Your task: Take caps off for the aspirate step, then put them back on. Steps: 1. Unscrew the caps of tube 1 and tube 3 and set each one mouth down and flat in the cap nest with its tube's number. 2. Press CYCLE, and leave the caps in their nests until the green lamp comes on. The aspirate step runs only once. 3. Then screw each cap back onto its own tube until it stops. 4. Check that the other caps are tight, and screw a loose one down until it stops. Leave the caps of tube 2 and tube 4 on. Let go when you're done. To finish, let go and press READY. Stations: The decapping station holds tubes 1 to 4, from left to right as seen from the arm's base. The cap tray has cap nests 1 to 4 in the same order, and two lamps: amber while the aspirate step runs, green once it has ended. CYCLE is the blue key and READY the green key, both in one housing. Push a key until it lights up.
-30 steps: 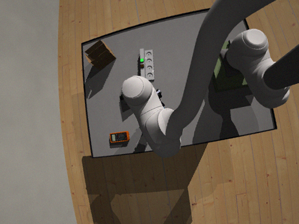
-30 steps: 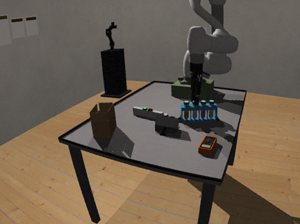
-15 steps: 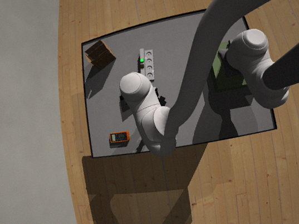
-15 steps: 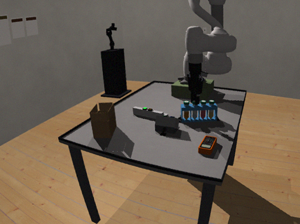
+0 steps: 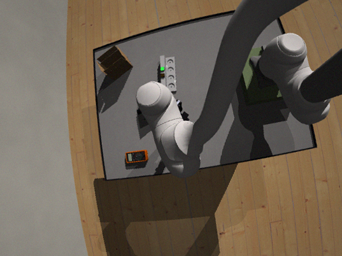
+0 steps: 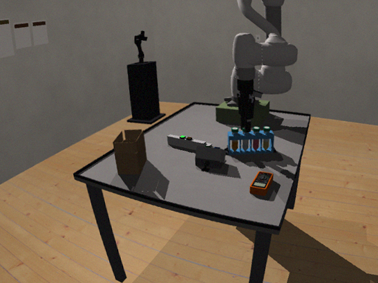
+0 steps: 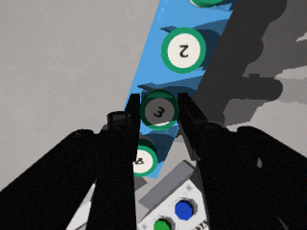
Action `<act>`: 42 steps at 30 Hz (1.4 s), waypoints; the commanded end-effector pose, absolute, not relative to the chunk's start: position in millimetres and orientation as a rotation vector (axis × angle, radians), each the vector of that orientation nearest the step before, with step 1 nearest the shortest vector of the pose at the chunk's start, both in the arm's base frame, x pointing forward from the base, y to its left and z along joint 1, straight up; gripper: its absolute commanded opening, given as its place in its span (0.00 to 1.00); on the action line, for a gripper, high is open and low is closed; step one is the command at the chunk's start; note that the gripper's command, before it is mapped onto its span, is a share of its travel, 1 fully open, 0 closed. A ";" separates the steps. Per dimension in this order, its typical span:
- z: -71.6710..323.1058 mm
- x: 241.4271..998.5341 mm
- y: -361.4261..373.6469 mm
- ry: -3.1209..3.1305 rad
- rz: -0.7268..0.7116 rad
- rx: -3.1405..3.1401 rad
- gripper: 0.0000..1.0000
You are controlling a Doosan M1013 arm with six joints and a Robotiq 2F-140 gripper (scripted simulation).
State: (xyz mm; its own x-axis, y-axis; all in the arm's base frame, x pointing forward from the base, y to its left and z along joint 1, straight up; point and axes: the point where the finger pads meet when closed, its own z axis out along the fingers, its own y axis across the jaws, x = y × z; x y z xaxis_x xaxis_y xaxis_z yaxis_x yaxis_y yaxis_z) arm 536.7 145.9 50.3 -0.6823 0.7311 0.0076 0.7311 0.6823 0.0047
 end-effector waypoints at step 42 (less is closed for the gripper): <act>50.4 537.1 146.2 -2.570 -0.001 -1.809 0.41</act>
